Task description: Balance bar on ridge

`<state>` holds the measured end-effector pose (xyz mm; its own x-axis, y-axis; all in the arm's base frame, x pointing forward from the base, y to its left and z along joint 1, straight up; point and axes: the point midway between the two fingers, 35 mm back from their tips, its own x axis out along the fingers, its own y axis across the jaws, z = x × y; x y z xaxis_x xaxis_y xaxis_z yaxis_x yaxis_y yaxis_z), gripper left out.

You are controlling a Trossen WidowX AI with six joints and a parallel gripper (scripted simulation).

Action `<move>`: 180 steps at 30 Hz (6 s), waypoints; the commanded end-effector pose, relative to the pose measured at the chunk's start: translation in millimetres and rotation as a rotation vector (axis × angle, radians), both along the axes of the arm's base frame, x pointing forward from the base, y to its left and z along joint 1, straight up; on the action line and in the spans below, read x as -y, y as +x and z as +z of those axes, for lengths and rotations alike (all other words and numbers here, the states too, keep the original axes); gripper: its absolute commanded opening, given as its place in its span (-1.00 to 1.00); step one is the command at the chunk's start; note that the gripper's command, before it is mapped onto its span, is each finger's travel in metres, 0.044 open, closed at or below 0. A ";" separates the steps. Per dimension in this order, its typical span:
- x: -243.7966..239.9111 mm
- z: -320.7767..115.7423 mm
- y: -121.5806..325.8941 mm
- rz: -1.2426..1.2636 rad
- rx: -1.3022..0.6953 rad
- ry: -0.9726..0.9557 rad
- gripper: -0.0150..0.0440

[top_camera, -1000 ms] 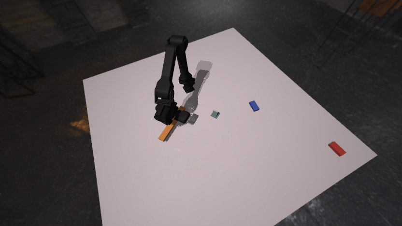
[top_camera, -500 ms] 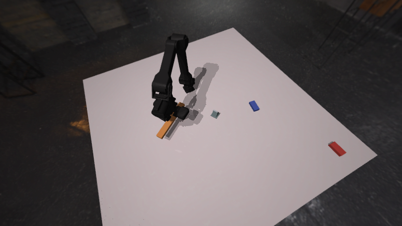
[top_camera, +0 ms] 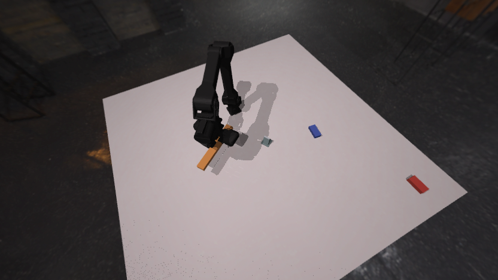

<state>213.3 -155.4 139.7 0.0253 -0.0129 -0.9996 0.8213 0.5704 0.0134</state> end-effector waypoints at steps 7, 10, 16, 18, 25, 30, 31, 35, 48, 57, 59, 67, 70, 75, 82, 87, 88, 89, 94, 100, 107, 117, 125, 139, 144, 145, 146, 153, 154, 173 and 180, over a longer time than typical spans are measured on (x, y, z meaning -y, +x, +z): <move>-33.7 1.7 21.1 -0.018 0.001 0.000 -0.49; -44.4 1.8 26.4 -0.022 0.002 0.001 -0.49; -66.4 2.0 35.5 -0.030 0.003 0.004 -0.49; -74.0 2.0 38.1 -0.033 0.003 0.005 -0.49; -100.8 2.3 45.4 -0.043 0.004 0.008 -0.49; -120.4 2.4 48.9 -0.049 0.005 0.010 -0.49; -124.4 2.5 49.4 -0.051 0.005 0.011 -0.49; -140.2 2.6 50.9 -0.056 0.005 0.013 -0.49; -192.1 3.1 49.4 -0.074 0.005 0.019 -0.49; -226.5 3.5 43.1 -0.086 0.004 0.023 -0.49; -233.1 3.6 41.4 -0.088 0.004 0.024 -0.49; -237.9 -1.7 40.8 -0.090 0.003 0.025 -0.49; -239.0 -6.5 41.1 -0.090 0.003 0.025 -0.49; -239.1 -14.7 41.6 -0.090 0.003 0.025 -0.49; -238.6 -26.3 41.9 -0.090 0.003 0.025 -0.49; -238.2 -34.6 41.9 -0.090 0.003 0.025 -0.49; -238.1 -36.2 41.8 -0.090 0.003 0.025 -0.49; -238.0 -37.8 41.8 -0.090 0.003 0.025 -0.49; -237.8 -40.0 41.9 -0.090 0.003 0.025 -0.49; -237.8 -39.5 41.8 -0.090 0.003 0.025 -0.49; -237.8 -39.2 41.9 -0.090 0.003 0.025 -0.49; -237.8 -40.0 41.9 -0.090 0.003 0.025 -0.49; -237.8 -40.7 41.9 -0.090 0.003 0.025 -0.49; -237.7 -41.8 42.0 -0.090 0.003 0.025 -0.49; -237.7 -42.2 42.0 -0.090 0.003 0.025 -0.49; -237.7 -42.3 42.0 -0.090 0.003 0.025 -0.49; -237.7 -42.5 42.0 -0.090 0.003 0.025 -0.49; -237.7 -43.0 42.1 -0.090 0.003 0.024 -0.49; -237.7 -43.2 42.1 -0.090 0.003 0.024 -0.49; -237.7 -44.7 42.1 -0.090 0.003 0.024 -0.49; -237.7 -45.2 42.2 -0.090 0.003 0.024 -0.49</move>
